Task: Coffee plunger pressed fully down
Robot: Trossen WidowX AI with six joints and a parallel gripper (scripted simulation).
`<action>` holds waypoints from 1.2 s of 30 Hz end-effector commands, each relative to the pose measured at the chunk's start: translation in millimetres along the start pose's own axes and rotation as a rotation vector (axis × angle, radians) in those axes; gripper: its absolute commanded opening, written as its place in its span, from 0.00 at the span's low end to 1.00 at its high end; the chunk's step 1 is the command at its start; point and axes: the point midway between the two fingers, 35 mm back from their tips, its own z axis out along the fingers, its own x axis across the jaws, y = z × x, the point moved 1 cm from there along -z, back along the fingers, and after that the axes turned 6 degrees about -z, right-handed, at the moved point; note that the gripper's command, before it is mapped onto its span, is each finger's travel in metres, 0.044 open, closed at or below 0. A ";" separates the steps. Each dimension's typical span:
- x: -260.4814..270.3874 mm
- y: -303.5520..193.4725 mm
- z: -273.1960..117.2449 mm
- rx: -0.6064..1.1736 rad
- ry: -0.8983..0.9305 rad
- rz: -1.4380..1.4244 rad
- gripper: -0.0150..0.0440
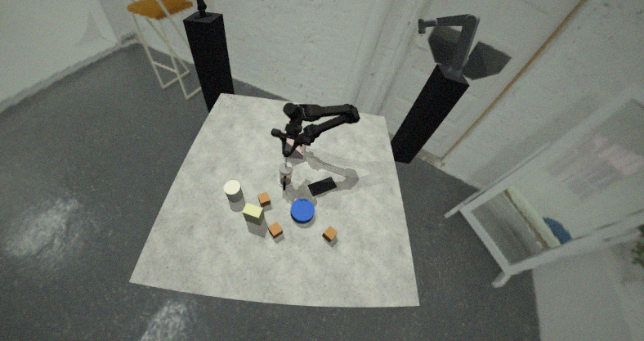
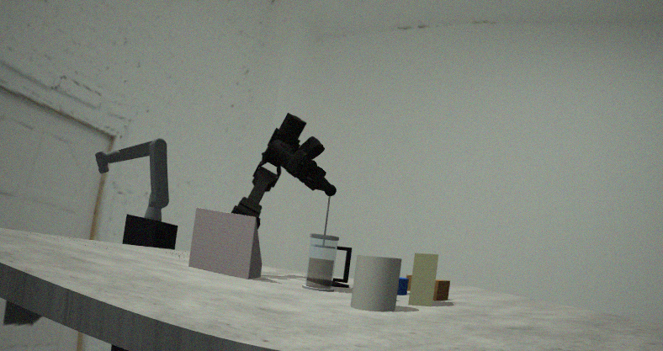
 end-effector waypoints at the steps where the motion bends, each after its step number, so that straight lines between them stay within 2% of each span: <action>1: -0.1 -0.6 0.5 0.001 -0.002 0.004 0.45; 36: -0.1 -45.0 34.2 0.006 -0.006 0.003 0.45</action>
